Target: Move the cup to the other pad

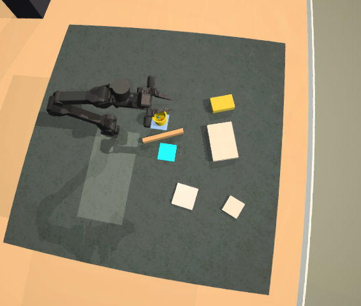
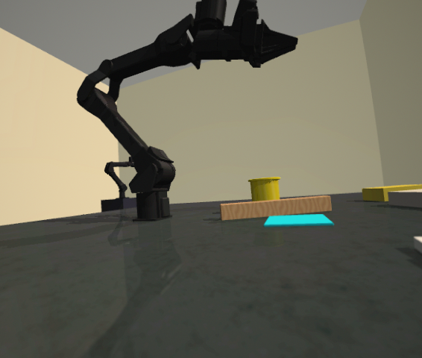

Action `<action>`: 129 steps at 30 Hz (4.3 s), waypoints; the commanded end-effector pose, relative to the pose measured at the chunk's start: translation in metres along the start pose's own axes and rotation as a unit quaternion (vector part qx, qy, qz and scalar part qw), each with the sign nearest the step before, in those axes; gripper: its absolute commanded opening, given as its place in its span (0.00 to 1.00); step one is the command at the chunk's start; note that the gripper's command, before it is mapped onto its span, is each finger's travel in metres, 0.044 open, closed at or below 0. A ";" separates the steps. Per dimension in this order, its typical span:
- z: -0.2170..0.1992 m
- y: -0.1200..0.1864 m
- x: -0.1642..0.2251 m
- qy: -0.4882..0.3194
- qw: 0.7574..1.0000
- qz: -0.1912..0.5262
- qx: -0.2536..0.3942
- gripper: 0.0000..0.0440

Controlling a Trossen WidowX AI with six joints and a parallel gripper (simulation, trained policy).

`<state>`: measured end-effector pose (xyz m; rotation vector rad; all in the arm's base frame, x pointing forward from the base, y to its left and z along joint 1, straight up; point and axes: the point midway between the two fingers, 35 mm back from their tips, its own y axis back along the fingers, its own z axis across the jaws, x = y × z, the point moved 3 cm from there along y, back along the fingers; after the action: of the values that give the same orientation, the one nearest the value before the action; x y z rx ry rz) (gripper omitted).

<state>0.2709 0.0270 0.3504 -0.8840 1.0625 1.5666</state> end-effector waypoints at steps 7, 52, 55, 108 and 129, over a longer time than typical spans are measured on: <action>0.010 -0.003 -0.001 -0.077 0.995 0.060 0.007 0.37; 0.030 -0.013 0.043 -0.346 0.869 0.299 0.189 0.36; 0.030 -0.013 0.048 -0.353 0.858 0.312 0.207 0.36; -0.016 0.002 0.162 -0.326 0.674 0.426 0.508 0.38; -0.030 0.002 0.215 -0.309 0.653 0.423 0.547 0.41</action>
<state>0.2234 0.0689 0.1569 1.0640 1.6073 1.3159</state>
